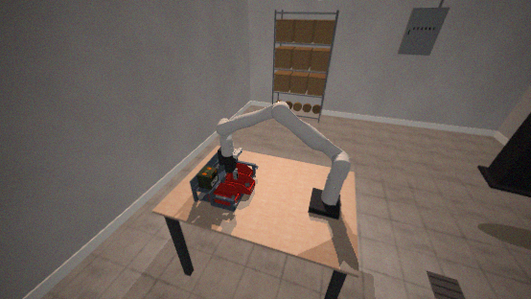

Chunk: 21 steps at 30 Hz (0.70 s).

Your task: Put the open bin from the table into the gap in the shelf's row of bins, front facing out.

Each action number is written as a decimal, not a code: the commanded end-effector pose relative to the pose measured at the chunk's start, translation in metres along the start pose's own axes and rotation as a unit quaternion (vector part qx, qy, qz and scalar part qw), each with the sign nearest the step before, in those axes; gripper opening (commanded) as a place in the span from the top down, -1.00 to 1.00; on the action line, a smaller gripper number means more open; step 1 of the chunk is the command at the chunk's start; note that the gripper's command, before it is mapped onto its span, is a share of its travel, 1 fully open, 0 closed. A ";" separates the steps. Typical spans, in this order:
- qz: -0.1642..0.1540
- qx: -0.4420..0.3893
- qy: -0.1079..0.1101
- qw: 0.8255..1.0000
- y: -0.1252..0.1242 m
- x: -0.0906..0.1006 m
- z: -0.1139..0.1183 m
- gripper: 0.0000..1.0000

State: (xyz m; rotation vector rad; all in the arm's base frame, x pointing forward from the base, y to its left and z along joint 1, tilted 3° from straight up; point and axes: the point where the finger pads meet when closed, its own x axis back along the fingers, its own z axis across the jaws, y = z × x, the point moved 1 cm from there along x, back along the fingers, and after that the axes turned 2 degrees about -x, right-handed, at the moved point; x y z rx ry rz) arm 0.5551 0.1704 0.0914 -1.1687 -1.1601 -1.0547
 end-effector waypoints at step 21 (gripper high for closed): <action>-0.004 0.000 0.001 1.000 0.000 0.024 0.000 0.36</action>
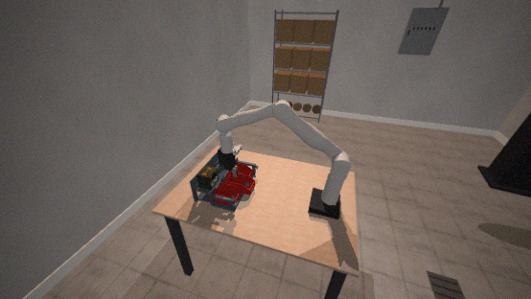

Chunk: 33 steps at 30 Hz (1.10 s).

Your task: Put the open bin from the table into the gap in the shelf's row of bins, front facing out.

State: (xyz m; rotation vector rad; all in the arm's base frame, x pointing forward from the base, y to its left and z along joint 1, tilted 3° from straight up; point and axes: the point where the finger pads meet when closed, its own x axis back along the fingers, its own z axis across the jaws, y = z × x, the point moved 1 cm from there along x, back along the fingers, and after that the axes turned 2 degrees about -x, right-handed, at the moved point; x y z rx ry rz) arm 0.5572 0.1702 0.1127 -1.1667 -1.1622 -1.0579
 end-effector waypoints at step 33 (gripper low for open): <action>-0.002 0.000 0.000 1.000 0.000 0.007 0.000 1.00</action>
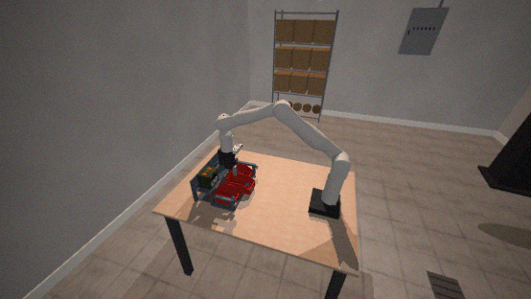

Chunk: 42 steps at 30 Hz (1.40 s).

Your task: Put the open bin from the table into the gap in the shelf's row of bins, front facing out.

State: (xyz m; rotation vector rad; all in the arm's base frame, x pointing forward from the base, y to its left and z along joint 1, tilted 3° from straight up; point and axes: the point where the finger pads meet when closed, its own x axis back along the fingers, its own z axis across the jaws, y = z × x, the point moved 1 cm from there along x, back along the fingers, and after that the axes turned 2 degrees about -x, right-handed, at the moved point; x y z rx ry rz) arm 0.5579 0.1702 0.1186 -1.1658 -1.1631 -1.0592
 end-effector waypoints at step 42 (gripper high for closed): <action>-0.001 0.072 0.001 0.997 -0.011 -0.003 -0.010 1.00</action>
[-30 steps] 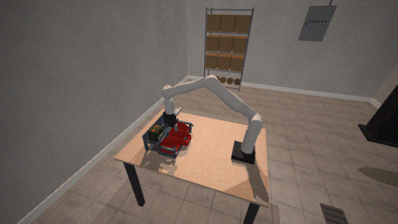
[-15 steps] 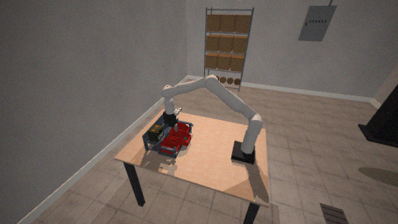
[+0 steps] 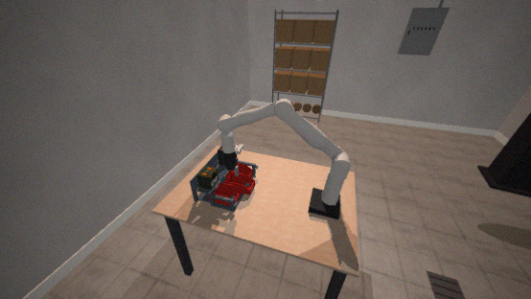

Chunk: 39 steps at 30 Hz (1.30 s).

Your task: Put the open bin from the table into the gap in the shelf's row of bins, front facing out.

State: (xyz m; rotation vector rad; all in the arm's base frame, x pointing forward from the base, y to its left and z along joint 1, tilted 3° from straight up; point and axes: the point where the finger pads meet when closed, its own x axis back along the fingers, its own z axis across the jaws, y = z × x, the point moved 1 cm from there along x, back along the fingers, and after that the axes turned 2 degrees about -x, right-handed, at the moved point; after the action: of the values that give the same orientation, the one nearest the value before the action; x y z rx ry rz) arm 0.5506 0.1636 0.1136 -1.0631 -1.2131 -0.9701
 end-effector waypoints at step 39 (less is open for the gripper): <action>-0.018 0.600 -0.017 0.799 -0.104 -0.027 -0.032 1.00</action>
State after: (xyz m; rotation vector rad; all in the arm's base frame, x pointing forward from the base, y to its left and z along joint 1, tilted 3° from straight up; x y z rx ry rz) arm 0.4585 0.1148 0.0916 -0.0349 -1.5005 -0.0634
